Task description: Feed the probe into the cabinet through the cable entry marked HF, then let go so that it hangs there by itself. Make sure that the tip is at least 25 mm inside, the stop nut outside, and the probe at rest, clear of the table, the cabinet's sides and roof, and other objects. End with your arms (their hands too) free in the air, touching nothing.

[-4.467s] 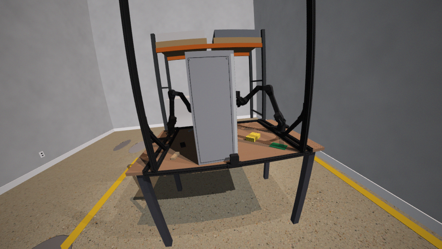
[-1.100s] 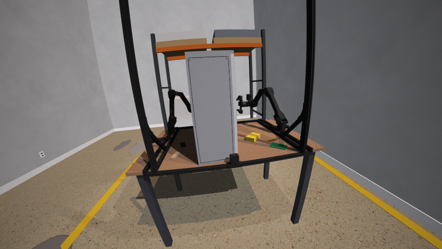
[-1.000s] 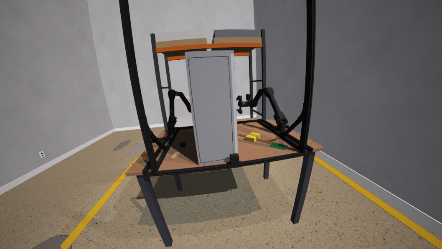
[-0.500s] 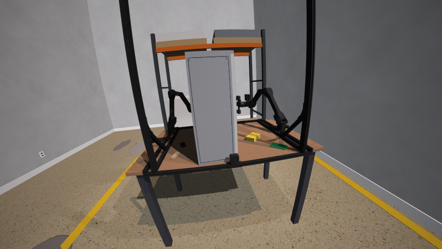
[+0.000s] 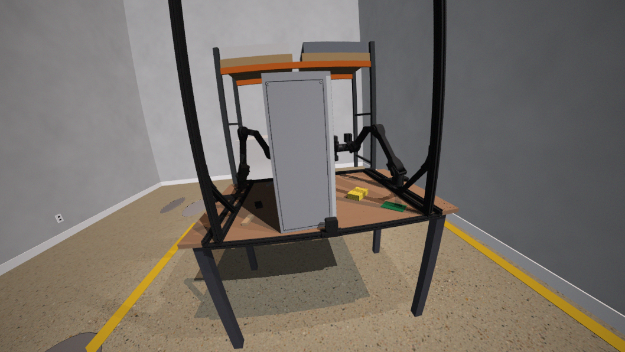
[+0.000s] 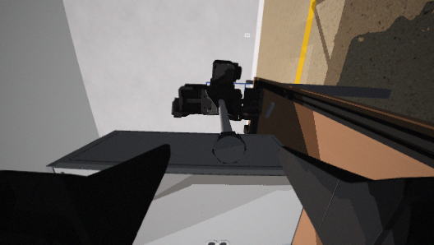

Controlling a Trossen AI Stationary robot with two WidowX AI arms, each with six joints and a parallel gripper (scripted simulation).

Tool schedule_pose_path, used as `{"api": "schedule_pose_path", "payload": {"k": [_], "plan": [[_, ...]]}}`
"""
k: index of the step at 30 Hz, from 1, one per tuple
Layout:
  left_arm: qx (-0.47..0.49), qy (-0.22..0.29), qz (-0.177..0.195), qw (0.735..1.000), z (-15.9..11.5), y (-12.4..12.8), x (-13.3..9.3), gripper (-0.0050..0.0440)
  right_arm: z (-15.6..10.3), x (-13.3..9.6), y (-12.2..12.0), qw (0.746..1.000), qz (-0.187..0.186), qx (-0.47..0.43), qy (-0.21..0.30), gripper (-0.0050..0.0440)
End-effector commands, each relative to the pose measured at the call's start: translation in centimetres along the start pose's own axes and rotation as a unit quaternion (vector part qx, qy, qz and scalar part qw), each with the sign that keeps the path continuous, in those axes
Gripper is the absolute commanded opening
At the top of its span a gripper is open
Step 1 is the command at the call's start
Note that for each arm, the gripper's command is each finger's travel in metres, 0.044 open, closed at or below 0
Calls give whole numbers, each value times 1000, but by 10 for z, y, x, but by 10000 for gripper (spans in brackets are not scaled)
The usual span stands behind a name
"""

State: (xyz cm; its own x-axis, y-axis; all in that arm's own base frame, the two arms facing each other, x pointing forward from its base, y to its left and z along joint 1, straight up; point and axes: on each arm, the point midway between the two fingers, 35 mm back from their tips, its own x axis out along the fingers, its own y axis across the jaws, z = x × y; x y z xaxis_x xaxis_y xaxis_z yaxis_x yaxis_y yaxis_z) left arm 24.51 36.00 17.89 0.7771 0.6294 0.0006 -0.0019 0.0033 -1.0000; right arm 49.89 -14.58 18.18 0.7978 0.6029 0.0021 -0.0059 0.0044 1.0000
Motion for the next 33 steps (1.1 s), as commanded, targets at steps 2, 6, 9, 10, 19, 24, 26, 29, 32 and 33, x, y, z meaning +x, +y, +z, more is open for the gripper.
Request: {"api": "schedule_pose_path", "payload": {"k": [2, 6, 9, 10, 19, 24, 26, 29, 32, 33], "plan": [[-2, -2, 0, 1000, 1, 0, 0, 0, 2, 8, -3, 1000, -1, 4, -2, 440], [-2, -2, 0, 1000, 1, 0, 0, 0, 2, 14, -3, 1000, -1, 4, -3, 440], [-2, -2, 0, 1000, 1, 0, 0, 0, 2, 18, -3, 1000, -1, 4, -4, 440], [-2, -2, 0, 1000, 1, 0, 0, 0, 2, 18, -3, 1000, -1, 4, -4, 440], [-2, -2, 0, 1000, 1, 0, 0, 0, 2, 28, -3, 1000, -1, 4, -6, 440], [-2, -2, 0, 1000, 1, 0, 0, 0, 2, 35, -3, 1000, -1, 4, -7, 440], [-2, -2, 0, 1000, 1, 0, 0, 0, 2, 36, -3, 1000, -1, 4, -7, 440], [-2, -2, 0, 1000, 1, 0, 0, 0, 2, 36, -3, 1000, -1, 4, -7, 416], [-2, -2, 0, 1000, 1, 0, 0, 0, 2, 36, -3, 1000, -1, 4, -7, 344], [-2, -2, 0, 1000, 1, 0, 0, 0, 2, 36, -3, 1000, -1, 4, -7, 320]]}}
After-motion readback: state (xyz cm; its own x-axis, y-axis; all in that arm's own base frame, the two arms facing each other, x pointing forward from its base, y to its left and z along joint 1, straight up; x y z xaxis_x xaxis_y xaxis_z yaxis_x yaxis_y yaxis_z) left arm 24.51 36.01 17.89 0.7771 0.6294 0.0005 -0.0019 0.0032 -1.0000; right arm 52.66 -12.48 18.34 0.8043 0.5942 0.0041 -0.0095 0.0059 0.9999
